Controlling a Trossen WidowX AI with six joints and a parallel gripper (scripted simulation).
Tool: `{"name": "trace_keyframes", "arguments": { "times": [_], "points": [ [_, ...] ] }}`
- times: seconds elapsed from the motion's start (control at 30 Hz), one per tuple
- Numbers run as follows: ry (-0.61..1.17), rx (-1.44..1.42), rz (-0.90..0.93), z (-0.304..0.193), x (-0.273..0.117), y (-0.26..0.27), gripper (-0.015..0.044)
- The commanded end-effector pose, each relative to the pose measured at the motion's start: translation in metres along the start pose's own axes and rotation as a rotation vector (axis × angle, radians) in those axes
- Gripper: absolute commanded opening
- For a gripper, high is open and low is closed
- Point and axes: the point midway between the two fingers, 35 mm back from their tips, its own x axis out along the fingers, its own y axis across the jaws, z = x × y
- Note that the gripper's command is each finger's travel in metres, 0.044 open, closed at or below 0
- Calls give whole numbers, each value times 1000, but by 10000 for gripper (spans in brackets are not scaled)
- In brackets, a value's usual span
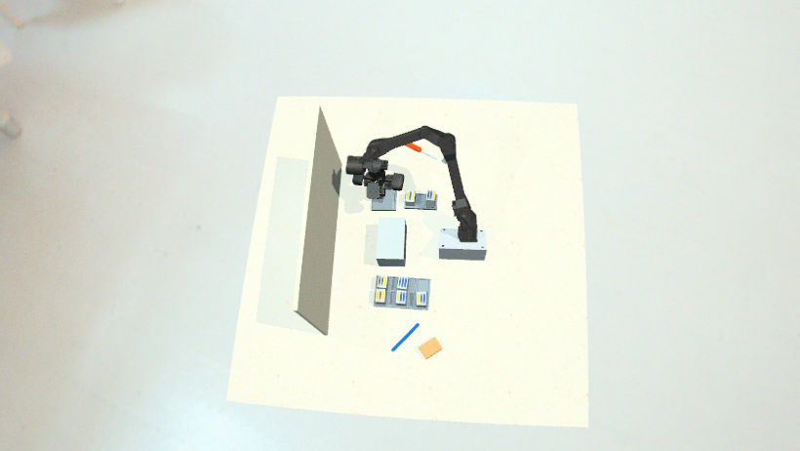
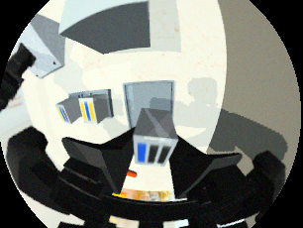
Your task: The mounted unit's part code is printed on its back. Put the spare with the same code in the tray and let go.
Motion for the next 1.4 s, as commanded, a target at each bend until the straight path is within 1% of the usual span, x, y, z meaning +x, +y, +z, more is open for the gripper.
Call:
{"name": "trace_keyframes", "arguments": {
  "times": [0.0, 1.37],
  "points": [
    [-6, -5, 0, 1, 3, 1, 0],
    [-7, -5, 7, 0, 37, 4, 0]
  ]
}}
